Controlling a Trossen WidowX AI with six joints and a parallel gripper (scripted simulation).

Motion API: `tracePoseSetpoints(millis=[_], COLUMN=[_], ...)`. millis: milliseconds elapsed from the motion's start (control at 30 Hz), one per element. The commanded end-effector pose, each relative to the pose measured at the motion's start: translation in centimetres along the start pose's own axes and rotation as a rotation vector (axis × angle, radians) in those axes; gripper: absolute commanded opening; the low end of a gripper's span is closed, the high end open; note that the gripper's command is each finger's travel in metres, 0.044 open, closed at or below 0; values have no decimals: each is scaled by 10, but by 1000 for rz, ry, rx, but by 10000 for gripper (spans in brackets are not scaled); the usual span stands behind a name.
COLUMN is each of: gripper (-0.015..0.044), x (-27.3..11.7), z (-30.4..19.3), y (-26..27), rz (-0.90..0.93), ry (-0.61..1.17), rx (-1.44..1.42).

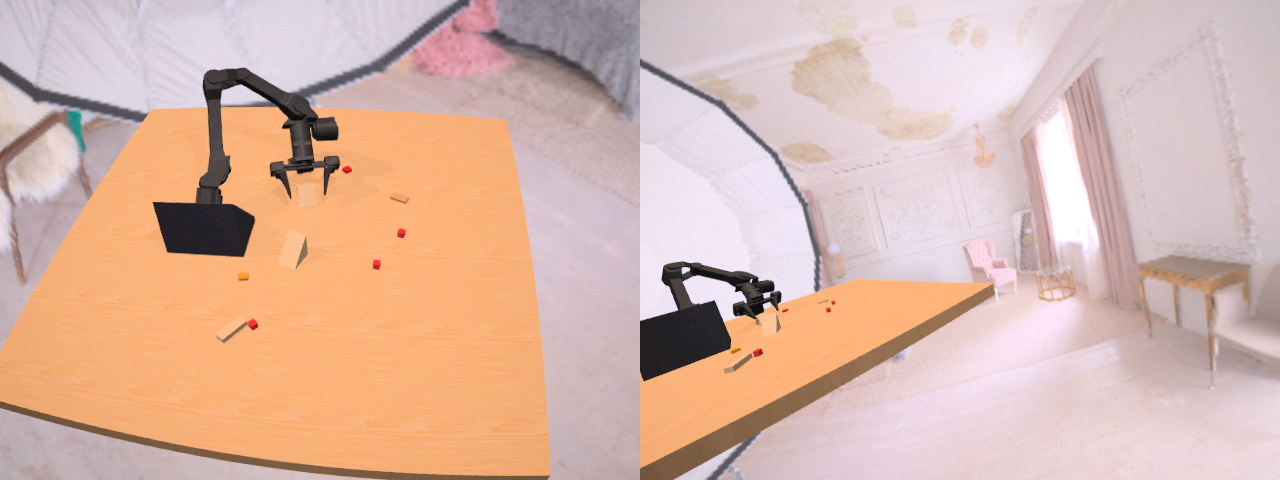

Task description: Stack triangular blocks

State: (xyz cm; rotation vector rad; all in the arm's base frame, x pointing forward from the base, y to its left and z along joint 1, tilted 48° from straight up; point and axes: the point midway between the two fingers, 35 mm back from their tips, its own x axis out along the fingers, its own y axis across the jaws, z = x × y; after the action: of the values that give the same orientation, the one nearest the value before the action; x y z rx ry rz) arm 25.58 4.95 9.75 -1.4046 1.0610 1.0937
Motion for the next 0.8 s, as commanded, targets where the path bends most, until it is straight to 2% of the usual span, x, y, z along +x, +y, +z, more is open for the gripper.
tracePoseSetpoints(millis=[0, 200, 433, 533, 767], gripper=[440, 440, 440, 440, 440], x=[-11, -61, -61, -64, -111], z=[-14, -76, -76, -56, 25], y=[-2, 2, 2, -3, -3], rz=[0, 2, 4, 3, -15], ry=[-1, 6, 7, -7, -90], rx=[1, 2, 3, 9, 25])
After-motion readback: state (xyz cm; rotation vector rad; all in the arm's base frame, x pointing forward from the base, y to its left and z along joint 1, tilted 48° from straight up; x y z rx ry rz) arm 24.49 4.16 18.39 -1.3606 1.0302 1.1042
